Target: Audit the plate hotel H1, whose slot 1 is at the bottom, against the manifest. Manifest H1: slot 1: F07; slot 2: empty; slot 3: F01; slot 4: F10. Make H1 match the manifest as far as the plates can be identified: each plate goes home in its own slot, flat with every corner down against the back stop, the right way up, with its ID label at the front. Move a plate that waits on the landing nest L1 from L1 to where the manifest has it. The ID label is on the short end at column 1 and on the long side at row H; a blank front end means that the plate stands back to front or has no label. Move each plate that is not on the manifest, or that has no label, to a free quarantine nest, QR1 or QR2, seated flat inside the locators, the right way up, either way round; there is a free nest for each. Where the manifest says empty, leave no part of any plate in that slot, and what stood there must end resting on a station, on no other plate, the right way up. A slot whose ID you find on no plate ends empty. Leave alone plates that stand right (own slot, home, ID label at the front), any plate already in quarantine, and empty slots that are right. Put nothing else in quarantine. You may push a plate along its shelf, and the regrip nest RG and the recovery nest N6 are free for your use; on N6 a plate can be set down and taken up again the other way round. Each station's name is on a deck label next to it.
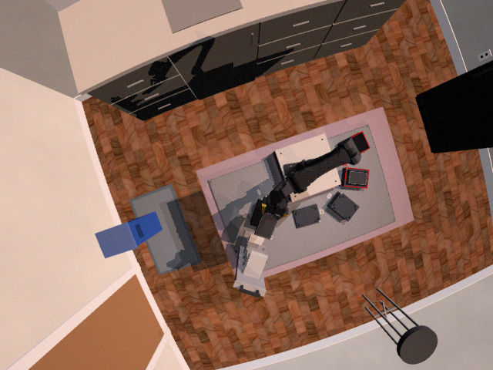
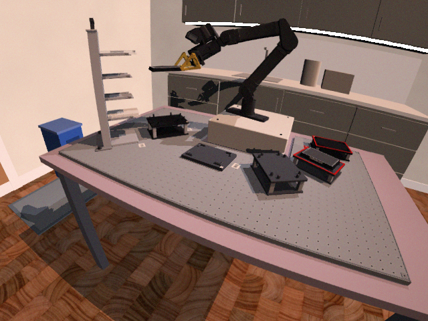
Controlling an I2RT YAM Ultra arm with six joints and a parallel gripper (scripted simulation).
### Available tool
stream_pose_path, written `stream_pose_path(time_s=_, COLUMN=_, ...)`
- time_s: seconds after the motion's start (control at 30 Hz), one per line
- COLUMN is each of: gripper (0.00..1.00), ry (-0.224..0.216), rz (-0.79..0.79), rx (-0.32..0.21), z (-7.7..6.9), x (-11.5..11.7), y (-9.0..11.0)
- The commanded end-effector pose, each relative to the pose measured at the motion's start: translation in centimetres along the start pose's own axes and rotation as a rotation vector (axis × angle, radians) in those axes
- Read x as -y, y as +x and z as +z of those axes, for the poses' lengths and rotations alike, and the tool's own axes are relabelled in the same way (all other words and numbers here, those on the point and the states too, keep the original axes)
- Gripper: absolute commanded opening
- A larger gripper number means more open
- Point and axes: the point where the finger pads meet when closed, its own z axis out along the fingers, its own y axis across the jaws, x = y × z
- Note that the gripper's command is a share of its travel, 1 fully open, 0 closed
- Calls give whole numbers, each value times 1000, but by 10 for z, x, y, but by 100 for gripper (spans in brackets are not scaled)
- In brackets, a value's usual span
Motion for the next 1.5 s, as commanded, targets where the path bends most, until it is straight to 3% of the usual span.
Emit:
stream_pose_path(time_s=0.0, gripper=86, ry=-6, rz=-4, rx=6, z=-2, x=-1, y=-4)
stream_pose_path(time_s=1.07, gripper=86, ry=-6, rz=-4, rx=6, z=-1, x=-1, y=-2)
stream_pose_path(time_s=1.47, gripper=86, ry=-6, rz=-4, rx=6, z=7, x=-1, y=-8)
